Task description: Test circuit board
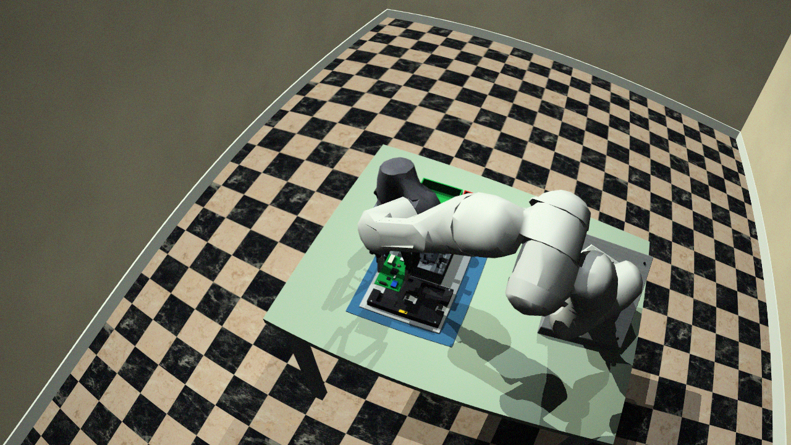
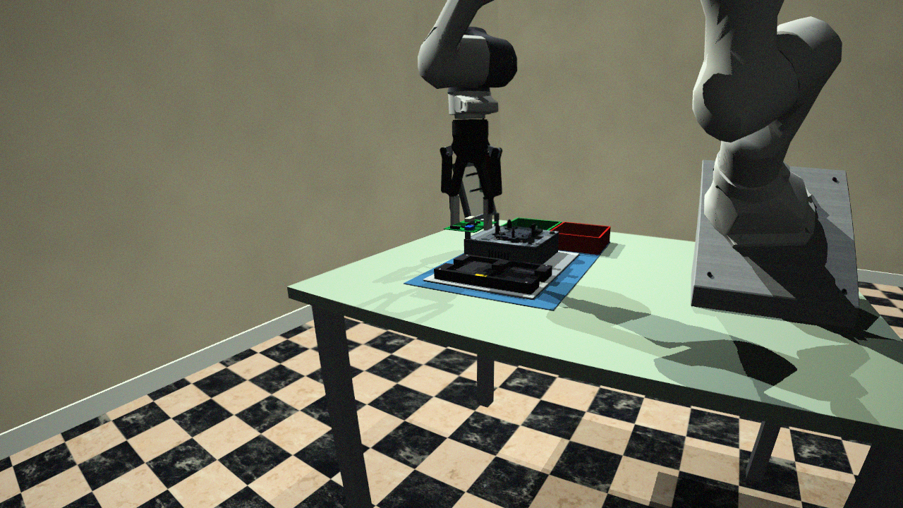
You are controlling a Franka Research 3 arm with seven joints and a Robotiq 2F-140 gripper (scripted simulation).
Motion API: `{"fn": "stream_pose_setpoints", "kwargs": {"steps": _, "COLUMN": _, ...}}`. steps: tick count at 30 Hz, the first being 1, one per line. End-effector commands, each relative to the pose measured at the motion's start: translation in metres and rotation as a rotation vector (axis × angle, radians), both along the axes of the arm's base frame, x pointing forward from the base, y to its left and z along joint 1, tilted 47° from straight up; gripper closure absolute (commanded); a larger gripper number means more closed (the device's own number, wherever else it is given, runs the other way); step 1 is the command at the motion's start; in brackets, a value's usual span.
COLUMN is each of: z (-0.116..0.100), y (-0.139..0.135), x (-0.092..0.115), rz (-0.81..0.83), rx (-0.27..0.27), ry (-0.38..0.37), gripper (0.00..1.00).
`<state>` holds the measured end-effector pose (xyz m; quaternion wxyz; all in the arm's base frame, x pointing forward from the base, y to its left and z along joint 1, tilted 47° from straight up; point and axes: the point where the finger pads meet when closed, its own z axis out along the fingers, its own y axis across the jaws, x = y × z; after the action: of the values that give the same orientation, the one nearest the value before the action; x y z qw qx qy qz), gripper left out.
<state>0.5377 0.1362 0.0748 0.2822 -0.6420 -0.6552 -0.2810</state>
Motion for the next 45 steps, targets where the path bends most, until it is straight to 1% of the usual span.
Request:
{"fn": "stream_pose_setpoints", "kwargs": {"steps": 1, "z": 0.0037, "y": -0.001, "x": -0.003, "rz": 0.003, "rx": 0.007, "ry": 0.014, "gripper": 0.54}}
{"fn": "stream_pose_setpoints", "kwargs": {"steps": 31, "z": 0.0038, "y": -0.0011, "x": -0.003, "rz": 0.011, "rx": 0.007, "ry": 0.005, "gripper": 0.54}}
{"fn": "stream_pose_setpoints", "kwargs": {"steps": 38, "z": 0.0038, "y": -0.0011, "x": -0.003, "rz": 0.039, "rx": 0.008, "ry": -0.025, "gripper": 0.54}}
{"fn": "stream_pose_setpoints", "kwargs": {"steps": 45, "z": 0.0038, "y": -0.0011, "x": -0.003, "rz": 0.096, "rx": 0.009, "ry": -0.087, "gripper": 0.54}}
